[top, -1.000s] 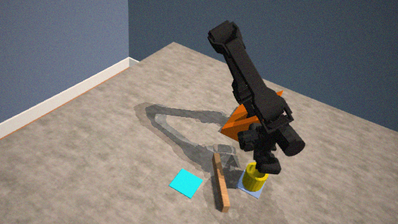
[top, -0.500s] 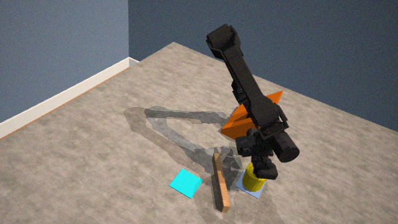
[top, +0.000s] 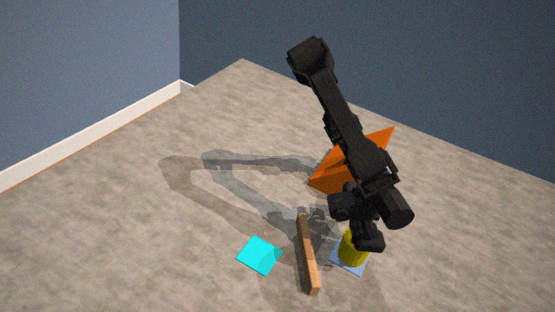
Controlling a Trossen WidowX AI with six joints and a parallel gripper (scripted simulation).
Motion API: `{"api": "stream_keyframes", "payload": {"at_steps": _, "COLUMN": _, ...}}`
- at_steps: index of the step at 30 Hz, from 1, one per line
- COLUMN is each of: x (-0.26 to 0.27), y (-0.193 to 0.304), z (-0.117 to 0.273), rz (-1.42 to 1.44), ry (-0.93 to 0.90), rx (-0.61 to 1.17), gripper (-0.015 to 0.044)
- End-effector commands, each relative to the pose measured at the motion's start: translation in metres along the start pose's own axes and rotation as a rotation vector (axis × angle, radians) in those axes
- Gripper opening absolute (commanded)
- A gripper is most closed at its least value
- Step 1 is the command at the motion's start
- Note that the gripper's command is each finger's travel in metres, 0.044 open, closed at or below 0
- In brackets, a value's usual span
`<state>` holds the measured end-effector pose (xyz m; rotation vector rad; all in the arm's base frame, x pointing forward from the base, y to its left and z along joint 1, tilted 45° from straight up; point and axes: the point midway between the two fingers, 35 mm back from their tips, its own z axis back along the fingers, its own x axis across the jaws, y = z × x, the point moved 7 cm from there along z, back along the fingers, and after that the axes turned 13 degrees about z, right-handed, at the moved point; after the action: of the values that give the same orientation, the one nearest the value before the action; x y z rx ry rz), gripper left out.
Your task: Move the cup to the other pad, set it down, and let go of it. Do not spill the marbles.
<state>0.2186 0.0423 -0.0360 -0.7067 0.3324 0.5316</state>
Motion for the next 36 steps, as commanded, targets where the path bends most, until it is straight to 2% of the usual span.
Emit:
{"api": "stream_keyframes", "payload": {"at_steps": 1, "x": 0.0, "y": 0.0, "z": 0.0, "rz": -0.001, "ry": -0.001, "rx": 0.0, "gripper": 0.012}}
{"api": "stream_keyframes", "payload": {"at_steps": 16, "x": 0.0, "y": 0.0, "z": 0.0, "rz": -0.001, "ry": -0.001, "rx": 0.0, "gripper": 0.002}}
{"api": "stream_keyframes", "payload": {"at_steps": 17, "x": 0.0, "y": 0.0, "z": 0.0, "rz": -0.001, "ry": -0.001, "rx": 0.0, "gripper": 0.0}}
{"api": "stream_keyframes", "payload": {"at_steps": 36, "x": -0.001, "y": 0.002, "z": 0.06, "rz": 0.008, "ry": 0.002, "rx": -0.003, "gripper": 0.0}}
